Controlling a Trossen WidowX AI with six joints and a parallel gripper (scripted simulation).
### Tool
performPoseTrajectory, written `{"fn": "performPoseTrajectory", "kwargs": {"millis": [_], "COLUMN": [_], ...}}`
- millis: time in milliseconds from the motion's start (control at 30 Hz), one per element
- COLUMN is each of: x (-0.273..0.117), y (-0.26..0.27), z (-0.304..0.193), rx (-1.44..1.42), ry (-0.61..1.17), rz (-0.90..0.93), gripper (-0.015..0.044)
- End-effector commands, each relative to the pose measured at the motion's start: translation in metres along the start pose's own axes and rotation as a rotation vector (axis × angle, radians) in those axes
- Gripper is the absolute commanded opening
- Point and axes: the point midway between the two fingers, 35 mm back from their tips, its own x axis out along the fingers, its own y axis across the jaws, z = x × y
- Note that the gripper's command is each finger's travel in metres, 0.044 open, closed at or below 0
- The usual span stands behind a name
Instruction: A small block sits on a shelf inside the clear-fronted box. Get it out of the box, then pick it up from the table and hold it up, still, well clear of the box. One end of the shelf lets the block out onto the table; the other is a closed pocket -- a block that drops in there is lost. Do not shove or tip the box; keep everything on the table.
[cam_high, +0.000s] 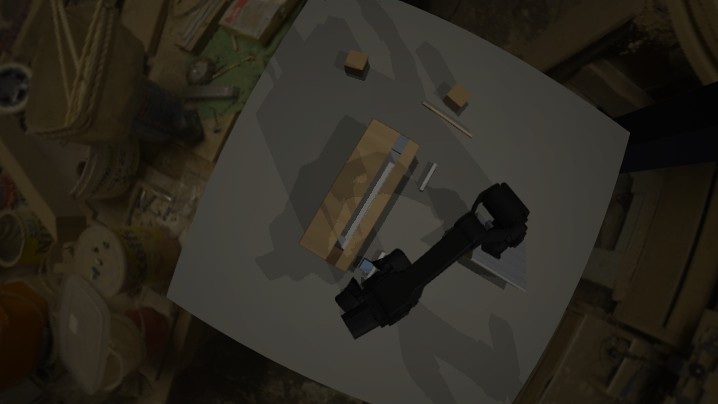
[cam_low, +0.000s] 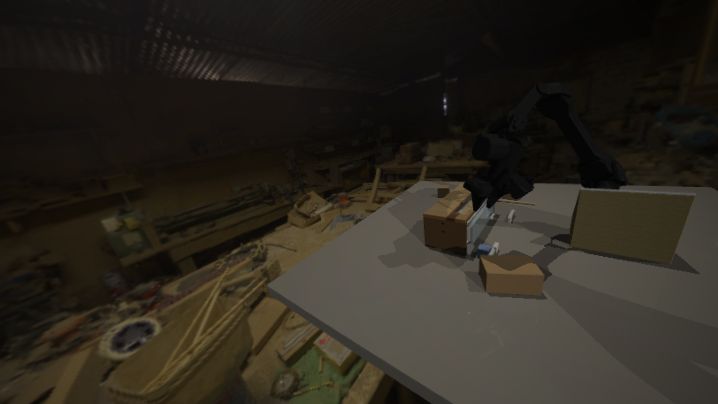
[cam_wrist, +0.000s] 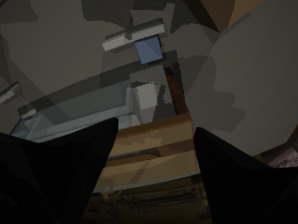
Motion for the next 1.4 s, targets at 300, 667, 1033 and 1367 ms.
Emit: {"fn": "performPoseTrajectory", "kwargs": {"millis": [300,667,1033,1367], "x": [-0.005,0.083,0.089,0.104], "y": [-0.005,0.007,0.007,0.009], "z": [0.004,0.032,0.034,0.038], "rx": [-0.395,-0.395,-0.395,-0.395], "ry": [0.056,0.059,0.059,0.059], "rz": [0.004,0.008,0.008,0.008], "gripper": [0.0285,0.0285,0.0285,0.0285]}}
